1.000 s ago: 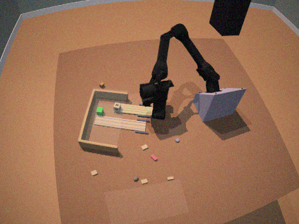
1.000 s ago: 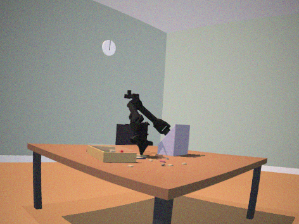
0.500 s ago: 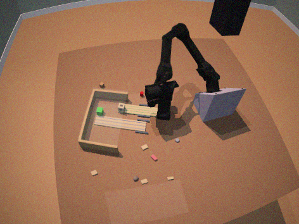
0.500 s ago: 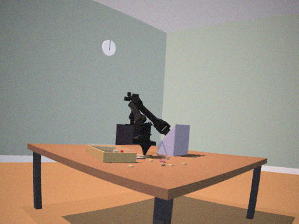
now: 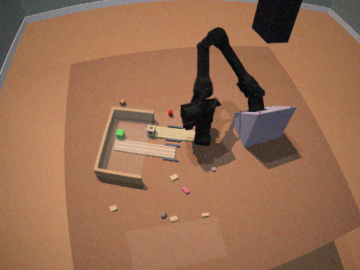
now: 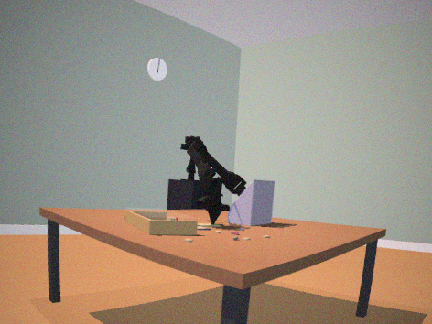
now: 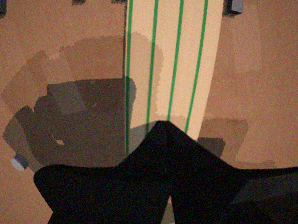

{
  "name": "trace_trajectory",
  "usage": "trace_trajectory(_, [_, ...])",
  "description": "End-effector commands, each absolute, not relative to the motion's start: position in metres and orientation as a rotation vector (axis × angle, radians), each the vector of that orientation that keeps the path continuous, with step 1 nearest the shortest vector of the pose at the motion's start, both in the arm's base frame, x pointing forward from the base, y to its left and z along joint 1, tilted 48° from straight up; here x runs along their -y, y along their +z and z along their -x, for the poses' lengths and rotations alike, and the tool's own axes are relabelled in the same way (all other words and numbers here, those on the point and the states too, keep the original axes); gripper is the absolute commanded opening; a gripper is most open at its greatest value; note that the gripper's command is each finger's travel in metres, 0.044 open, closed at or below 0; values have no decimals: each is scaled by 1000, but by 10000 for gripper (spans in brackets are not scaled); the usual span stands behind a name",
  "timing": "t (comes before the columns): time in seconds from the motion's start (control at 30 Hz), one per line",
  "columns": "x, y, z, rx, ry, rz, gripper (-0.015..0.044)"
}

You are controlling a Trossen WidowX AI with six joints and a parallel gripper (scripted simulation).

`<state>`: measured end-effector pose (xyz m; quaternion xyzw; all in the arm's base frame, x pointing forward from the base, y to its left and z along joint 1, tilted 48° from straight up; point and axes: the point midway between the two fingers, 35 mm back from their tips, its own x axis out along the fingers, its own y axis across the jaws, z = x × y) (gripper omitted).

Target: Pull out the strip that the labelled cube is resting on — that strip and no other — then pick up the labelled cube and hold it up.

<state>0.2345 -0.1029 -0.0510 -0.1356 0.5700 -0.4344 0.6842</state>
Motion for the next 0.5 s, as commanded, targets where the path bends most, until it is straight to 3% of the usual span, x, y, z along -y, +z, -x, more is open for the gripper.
trace_trajectory(0.0, [103,-55,-221,-1302,-981,299,0])
trace_trajectory(0.47, [96,-62,-202,-1303,-980,299,0])
